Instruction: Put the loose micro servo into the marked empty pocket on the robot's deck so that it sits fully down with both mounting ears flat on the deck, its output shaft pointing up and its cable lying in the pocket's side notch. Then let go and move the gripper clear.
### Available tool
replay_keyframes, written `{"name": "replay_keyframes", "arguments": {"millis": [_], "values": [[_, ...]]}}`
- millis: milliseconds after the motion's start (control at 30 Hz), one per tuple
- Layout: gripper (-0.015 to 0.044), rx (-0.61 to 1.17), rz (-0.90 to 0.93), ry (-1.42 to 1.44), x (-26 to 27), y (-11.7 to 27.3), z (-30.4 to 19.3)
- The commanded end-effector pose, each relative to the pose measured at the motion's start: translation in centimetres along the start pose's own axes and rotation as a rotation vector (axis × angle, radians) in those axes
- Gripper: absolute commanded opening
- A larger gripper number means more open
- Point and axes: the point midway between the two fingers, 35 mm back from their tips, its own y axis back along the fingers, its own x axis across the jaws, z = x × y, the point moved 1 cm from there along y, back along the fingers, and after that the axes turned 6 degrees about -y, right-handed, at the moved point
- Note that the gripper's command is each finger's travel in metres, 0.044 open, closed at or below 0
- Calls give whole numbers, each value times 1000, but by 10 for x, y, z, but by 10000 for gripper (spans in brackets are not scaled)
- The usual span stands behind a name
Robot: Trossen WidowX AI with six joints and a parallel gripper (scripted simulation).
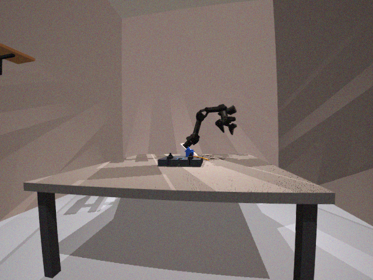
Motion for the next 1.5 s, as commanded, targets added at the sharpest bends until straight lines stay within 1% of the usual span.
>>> {"name": "replay_keyframes", "arguments": {"millis": [0,100,333,533,633,800,933,1267,1467], "values": [[440,104,-97,77,-35,-33,-5],[440,156,-138,125,-59,-48,-8],[440,377,-157,219,-132,-78,-32],[440,522,-56,243,-199,-86,-67],[440,543,9,240,-221,-84,-84],[440,519,124,226,-254,-76,-111],[440,467,194,216,-268,-70,-129],[440,464,197,216,-268,-69,-130],[440,463,197,216,-265,-86,-139]]}}
